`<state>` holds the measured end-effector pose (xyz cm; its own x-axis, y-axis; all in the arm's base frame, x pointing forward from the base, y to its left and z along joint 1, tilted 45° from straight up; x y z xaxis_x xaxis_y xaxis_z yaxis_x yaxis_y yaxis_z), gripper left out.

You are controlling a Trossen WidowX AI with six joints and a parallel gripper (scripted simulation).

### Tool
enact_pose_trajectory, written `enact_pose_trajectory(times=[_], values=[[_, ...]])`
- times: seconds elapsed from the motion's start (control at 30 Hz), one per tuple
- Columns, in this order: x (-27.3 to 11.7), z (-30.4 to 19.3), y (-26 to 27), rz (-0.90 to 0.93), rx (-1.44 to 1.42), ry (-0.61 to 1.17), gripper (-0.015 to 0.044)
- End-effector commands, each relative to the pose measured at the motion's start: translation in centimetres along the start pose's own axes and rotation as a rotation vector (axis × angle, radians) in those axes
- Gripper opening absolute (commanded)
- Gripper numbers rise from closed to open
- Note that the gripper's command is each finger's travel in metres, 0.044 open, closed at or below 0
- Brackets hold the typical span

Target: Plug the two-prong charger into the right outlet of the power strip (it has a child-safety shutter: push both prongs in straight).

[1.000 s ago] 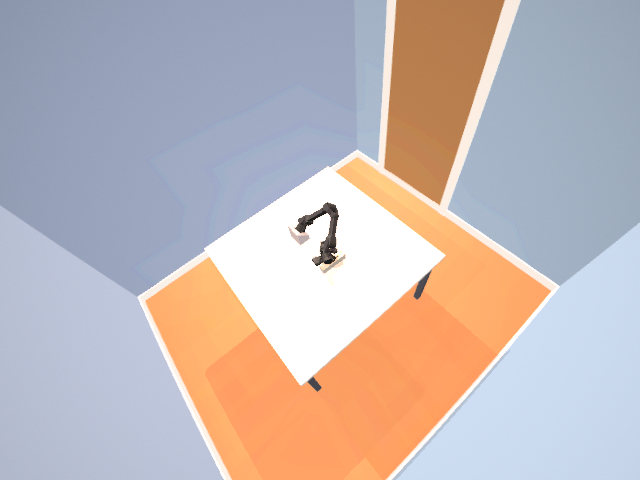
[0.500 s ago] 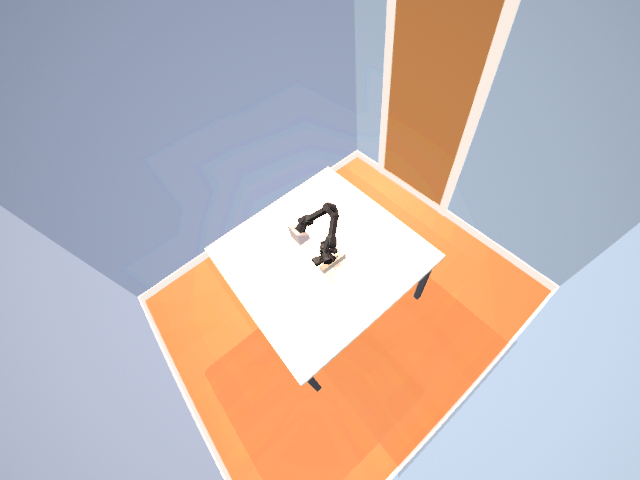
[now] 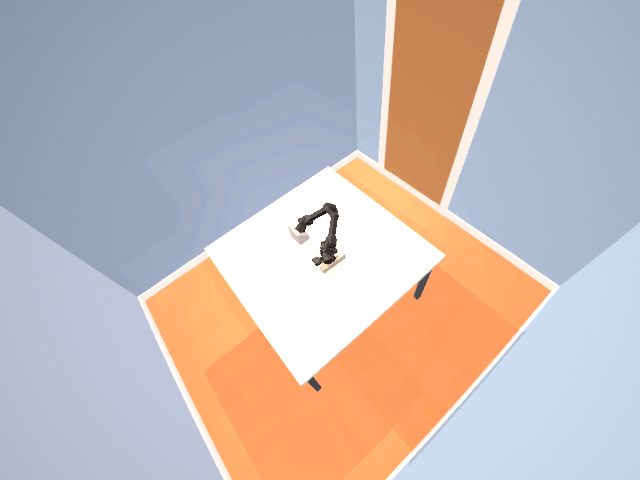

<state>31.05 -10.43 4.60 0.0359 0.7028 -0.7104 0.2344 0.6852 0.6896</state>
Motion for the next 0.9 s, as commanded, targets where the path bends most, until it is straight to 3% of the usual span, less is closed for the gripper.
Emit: enact_pose_trajectory(times=[0.0,0.07,0.87], values=[[-0.02,0.03,0.0,0.0,-0.002,-0.002,0.0394],[-0.02,0.01,0.0,0.0,-0.002,-0.003,0.044],[0.06,-0.74,-0.09,0.001,-0.01,-0.015,0.044]])
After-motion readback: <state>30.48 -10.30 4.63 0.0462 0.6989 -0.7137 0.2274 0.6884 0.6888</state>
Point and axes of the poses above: the point midway between the two fingers, 35 mm back from their tips, its own x axis out along the fingers, its own y axis across the jaws, z = x × y, the point moved 9 cm from there along -x, back along the fingers, and after that the axes turned 5 degrees about x, right-handed, at the moved point
